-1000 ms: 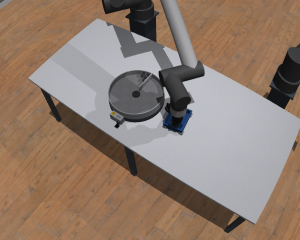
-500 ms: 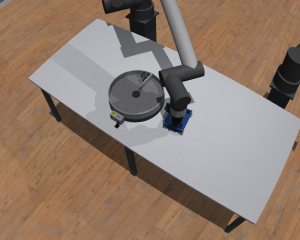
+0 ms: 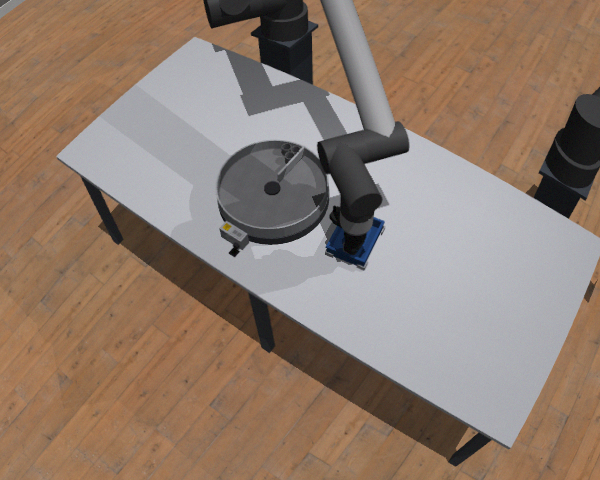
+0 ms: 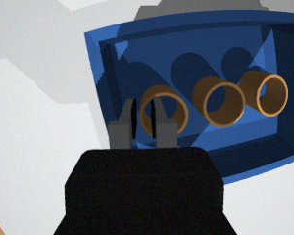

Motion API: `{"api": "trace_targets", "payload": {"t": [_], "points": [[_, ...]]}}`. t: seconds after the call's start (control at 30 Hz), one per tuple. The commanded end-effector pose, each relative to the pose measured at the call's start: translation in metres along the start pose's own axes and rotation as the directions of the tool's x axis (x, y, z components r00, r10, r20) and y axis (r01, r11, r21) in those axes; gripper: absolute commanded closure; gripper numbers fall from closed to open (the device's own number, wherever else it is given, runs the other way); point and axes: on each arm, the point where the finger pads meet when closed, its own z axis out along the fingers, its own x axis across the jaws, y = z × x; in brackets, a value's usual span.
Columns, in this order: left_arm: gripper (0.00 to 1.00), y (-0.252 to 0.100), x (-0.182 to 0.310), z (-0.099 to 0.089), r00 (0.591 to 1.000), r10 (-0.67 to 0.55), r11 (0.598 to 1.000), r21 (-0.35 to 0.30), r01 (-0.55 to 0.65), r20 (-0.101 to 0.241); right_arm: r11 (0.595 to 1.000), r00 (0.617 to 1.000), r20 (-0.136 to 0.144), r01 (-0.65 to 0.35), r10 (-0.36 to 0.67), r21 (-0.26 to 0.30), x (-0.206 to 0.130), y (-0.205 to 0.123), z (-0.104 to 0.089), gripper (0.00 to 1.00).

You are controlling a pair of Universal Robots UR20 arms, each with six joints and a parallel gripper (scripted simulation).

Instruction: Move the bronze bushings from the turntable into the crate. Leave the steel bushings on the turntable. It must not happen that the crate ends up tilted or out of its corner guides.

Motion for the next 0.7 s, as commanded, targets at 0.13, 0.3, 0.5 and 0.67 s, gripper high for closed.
{"api": "trace_targets", "payload": {"t": [0.13, 0.3, 0.5, 0.67], "points": [[0.0, 0.001, 0.0, -0.001, 1.0, 0.0, 1.0, -0.001, 0.0, 0.0, 1.0, 1.0, 0.001, 0.0, 0.0, -0.001, 0.0, 0.0, -0.002, 0.62], [0.0, 0.001, 0.0, -0.001, 1.0, 0.0, 1.0, -0.001, 0.0, 0.0, 1.0, 1.0, 0.001, 0.0, 0.0, -0.001, 0.0, 0.0, -0.007, 0.62], [0.0, 0.001, 0.0, -0.001, 1.0, 0.0, 1.0, -0.001, 0.0, 0.0, 1.0, 1.0, 0.001, 0.0, 0.0, -0.001, 0.0, 0.0, -0.022, 0.62], [0.0, 0.001, 0.0, -0.001, 1.0, 0.0, 1.0, -0.001, 0.0, 0.0, 1.0, 1.0, 0.001, 0.0, 0.0, -0.001, 0.0, 0.0, -0.039, 0.62]]}}
